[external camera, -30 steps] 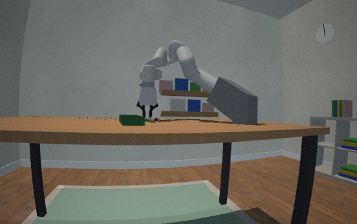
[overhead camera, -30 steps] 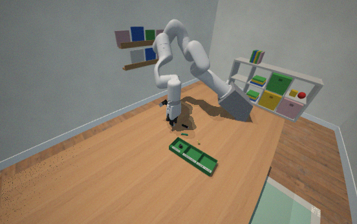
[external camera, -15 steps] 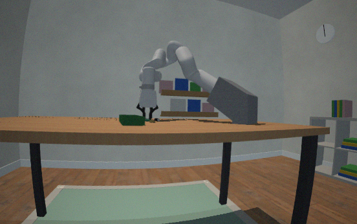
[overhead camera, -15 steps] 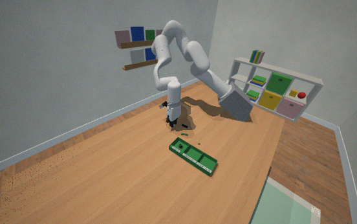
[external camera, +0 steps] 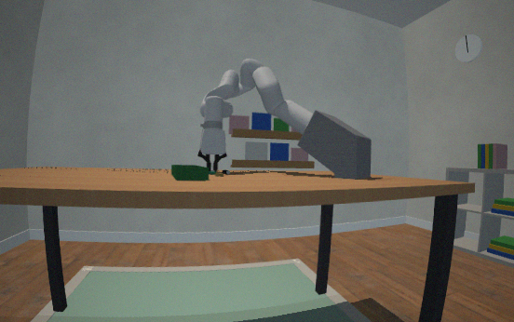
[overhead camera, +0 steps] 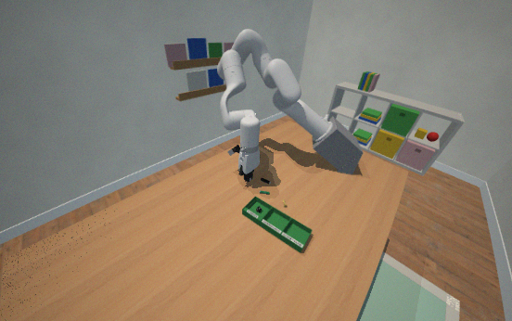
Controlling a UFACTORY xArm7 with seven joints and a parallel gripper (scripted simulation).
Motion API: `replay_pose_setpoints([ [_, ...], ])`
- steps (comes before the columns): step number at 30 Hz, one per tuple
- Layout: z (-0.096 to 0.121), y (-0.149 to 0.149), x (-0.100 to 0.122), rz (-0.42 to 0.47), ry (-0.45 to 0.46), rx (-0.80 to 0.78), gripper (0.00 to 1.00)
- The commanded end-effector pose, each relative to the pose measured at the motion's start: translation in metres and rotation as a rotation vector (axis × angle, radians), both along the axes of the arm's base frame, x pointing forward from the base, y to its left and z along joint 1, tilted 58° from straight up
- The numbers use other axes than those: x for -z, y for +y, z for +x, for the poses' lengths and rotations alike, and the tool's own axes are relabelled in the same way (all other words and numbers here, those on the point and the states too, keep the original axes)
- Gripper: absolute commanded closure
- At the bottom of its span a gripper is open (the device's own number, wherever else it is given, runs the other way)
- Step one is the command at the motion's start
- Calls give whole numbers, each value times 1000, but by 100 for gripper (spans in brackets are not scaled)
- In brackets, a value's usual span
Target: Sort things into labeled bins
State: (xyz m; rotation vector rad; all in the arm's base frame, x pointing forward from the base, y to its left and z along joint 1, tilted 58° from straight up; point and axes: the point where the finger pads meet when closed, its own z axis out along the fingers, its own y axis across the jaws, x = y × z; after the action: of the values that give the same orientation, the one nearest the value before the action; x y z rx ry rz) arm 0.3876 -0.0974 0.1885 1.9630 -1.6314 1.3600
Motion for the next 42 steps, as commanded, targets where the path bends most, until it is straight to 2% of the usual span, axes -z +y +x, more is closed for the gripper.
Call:
replay_pose_setpoints([
  [1,1,1,-1,0,-1,-2,100],
  [21,1,1,-1,0,-2,-2,100],
  [42,-29,42,-33,0,-2,-2,100],
])
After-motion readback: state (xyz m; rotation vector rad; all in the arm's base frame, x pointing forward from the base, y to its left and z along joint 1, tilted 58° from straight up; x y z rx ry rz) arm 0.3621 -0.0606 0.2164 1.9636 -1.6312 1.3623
